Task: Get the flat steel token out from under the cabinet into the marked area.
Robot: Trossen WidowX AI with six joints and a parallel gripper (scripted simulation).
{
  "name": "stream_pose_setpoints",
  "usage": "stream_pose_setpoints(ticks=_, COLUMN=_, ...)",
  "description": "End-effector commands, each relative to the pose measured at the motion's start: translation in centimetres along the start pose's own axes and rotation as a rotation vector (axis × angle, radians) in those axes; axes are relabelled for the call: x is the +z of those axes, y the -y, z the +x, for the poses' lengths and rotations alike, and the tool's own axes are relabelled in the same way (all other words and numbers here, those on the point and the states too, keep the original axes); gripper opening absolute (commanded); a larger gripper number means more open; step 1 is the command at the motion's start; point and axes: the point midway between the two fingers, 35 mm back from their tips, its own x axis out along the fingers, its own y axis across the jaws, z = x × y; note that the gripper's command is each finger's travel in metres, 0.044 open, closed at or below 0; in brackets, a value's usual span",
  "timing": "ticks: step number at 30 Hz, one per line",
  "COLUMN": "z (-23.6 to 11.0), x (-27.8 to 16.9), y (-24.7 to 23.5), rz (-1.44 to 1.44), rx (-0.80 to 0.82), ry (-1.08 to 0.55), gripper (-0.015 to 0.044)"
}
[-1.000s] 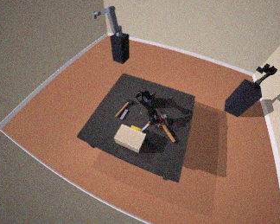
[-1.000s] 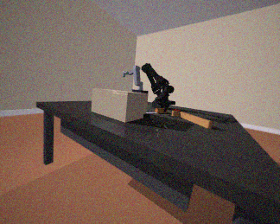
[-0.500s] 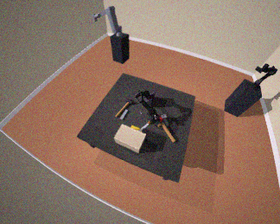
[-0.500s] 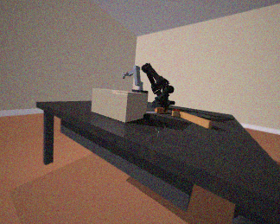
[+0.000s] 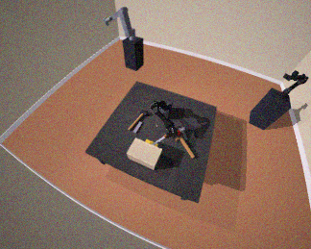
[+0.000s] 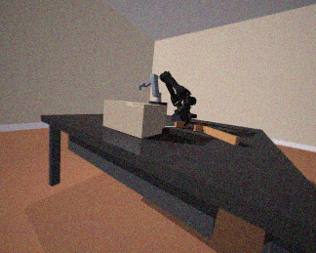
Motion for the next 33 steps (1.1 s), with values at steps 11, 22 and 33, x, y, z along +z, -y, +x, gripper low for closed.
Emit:
stream_pose_setpoints(ticks=11, z=-0.2, x=0.7, y=0.8, rz=0.041, rx=0.0, ry=0.003, gripper=0.0)
stream_pose_setpoints(ticks=22, z=-0.2, x=1.2, y=1.5, rz=0.046, rx=-0.001, ry=0.003, gripper=0.0)
stream_pose_setpoints(ticks=33, z=-0.2, x=2.0, y=2.5, rz=0.046, rx=-0.001, ry=0.003, gripper=0.0)
